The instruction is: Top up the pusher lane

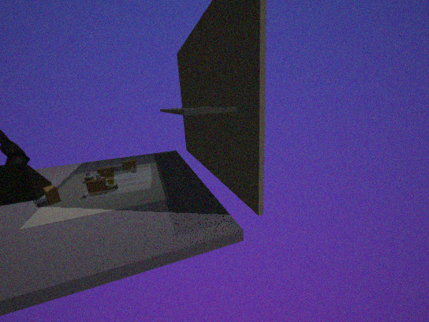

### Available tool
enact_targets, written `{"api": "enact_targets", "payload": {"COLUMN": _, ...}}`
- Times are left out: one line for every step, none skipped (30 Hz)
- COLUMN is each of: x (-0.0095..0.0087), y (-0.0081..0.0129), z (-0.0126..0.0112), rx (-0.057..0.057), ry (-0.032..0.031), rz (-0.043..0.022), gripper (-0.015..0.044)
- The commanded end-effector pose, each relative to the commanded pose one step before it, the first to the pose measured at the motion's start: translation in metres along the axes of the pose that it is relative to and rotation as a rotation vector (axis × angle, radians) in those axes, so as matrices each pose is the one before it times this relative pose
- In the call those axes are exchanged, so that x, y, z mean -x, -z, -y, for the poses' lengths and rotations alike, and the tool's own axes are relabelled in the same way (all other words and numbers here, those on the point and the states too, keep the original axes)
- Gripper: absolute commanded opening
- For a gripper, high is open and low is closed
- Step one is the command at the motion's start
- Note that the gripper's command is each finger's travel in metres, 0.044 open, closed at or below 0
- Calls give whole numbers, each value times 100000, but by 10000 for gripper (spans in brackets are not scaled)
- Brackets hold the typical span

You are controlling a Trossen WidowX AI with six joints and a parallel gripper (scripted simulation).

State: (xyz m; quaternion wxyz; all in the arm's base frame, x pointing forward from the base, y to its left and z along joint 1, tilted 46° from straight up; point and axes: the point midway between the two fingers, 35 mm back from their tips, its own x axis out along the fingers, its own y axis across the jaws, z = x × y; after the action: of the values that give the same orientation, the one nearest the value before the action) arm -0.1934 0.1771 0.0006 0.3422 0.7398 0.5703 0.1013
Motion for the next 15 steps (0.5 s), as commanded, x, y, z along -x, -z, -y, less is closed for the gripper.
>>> {"api": "enact_targets", "payload": {"x": -29, "y": 35, "z": -3, "rx": -531, "ry": -33, "rz": 191, "gripper": 426}}
{"api": "enact_targets", "payload": {"x": -87, "y": 105, "z": -9, "rx": -1594, "ry": -100, "rz": 570, "gripper": 440}}
{"api": "enact_targets", "payload": {"x": -144, "y": 178, "z": -14, "rx": -2660, "ry": -174, "rz": 939, "gripper": 440}}
{"api": "enact_targets", "payload": {"x": -202, "y": 256, "z": -16, "rx": -3731, "ry": -258, "rz": 1289, "gripper": 440}}
{"api": "enact_targets", "payload": {"x": -260, "y": 341, "z": -15, "rx": -4807, "ry": -355, "rz": 1613, "gripper": 440}}
{"api": "enact_targets", "payload": {"x": -318, "y": 435, "z": -8, "rx": -5883, "ry": -465, "rz": 1900, "gripper": 440}}
{"api": "enact_targets", "payload": {"x": -345, "y": 499, "z": 7, "rx": -6436, "ry": -540, "rz": 1983, "gripper": 440}}
{"api": "enact_targets", "payload": {"x": -344, "y": 525, "z": 26, "rx": -6469, "ry": -570, "rz": 1893, "gripper": 440}}
{"api": "enact_targets", "payload": {"x": -342, "y": 550, "z": 47, "rx": -6488, "ry": -591, "rz": 1796, "gripper": 440}}
{"api": "enact_targets", "payload": {"x": -339, "y": 574, "z": 70, "rx": -6506, "ry": -605, "rz": 1697, "gripper": 440}}
{"api": "enact_targets", "payload": {"x": -295, "y": 524, "z": 83, "rx": -5738, "ry": -538, "rz": 1411, "gripper": 440}}
{"api": "enact_targets", "payload": {"x": -212, "y": 392, "z": 76, "rx": -4181, "ry": -391, "rz": 978, "gripper": 440}}
{"api": "enact_targets", "payload": {"x": -132, "y": 239, "z": 49, "rx": -2631, "ry": -271, "rz": 644, "gripper": 440}}
{"api": "enact_targets", "payload": {"x": -124, "y": 179, "z": 22, "rx": -2484, "ry": -372, "rz": 808, "gripper": 440}}
{"api": "enact_targets", "payload": {"x": -156, "y": 230, "z": 33, "rx": -3150, "ry": -470, "rz": 1005, "gripper": 440}}
